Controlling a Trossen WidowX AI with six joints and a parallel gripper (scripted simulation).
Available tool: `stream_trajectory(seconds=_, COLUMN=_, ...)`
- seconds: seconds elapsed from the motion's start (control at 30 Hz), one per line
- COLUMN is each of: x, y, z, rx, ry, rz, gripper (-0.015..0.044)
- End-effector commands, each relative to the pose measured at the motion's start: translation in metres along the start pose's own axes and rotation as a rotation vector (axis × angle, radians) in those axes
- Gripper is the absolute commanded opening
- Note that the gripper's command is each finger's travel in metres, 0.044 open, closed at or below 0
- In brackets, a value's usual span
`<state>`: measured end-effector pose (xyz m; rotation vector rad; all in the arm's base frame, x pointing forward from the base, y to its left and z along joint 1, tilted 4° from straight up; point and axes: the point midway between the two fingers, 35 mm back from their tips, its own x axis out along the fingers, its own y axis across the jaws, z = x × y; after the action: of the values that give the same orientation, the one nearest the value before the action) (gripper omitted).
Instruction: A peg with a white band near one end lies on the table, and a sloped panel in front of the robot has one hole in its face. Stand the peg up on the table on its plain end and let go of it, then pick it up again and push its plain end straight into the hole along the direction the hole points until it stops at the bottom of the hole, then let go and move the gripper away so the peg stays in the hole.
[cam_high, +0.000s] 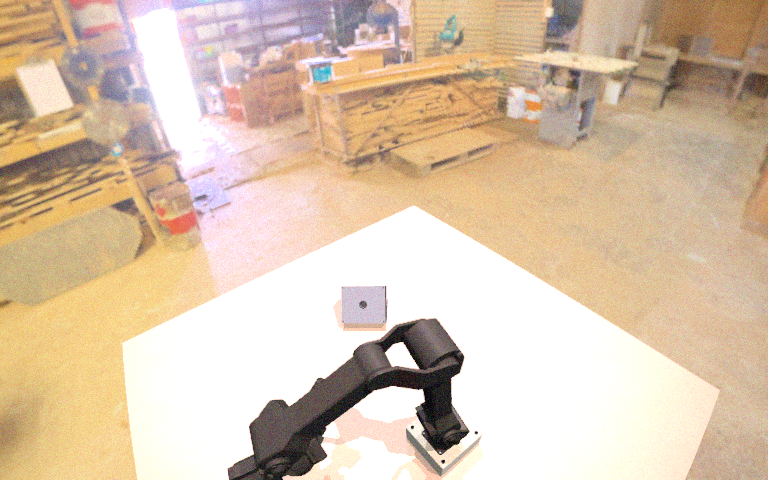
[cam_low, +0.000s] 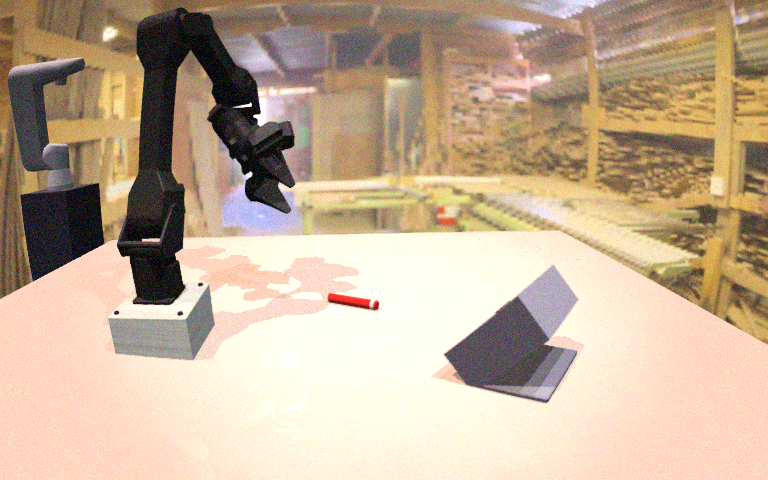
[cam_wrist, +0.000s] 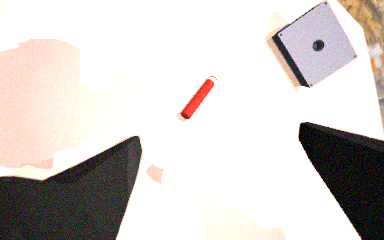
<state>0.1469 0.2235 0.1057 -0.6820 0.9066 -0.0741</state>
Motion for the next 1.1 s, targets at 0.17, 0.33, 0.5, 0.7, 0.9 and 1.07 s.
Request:
stream_trajectory(seconds=0.17, x=0.034, y=-0.009, z=0.005, rx=0.147, ry=0.189, rz=0.017, gripper=0.0440)
stream_trajectory(seconds=0.33, x=0.055, y=-0.014, z=0.009, rx=0.247, ry=0.309, rz=0.050, gripper=0.0440)
stream_trajectory(seconds=0.5, x=0.077, y=-0.021, z=0.014, rx=0.362, ry=0.426, rz=0.094, gripper=0.0440)
stream_trajectory(seconds=0.7, x=0.104, y=-0.032, z=0.020, rx=0.506, ry=0.548, rz=0.158, gripper=0.0440)
stream_trajectory(seconds=0.9, x=0.130, y=-0.046, z=0.028, rx=0.657, ry=0.646, rz=0.231, gripper=0.0440)
stream_trajectory(seconds=1.07, x=0.152, y=-0.062, z=0.034, rx=0.788, ry=0.709, rz=0.299, gripper=0.0440)
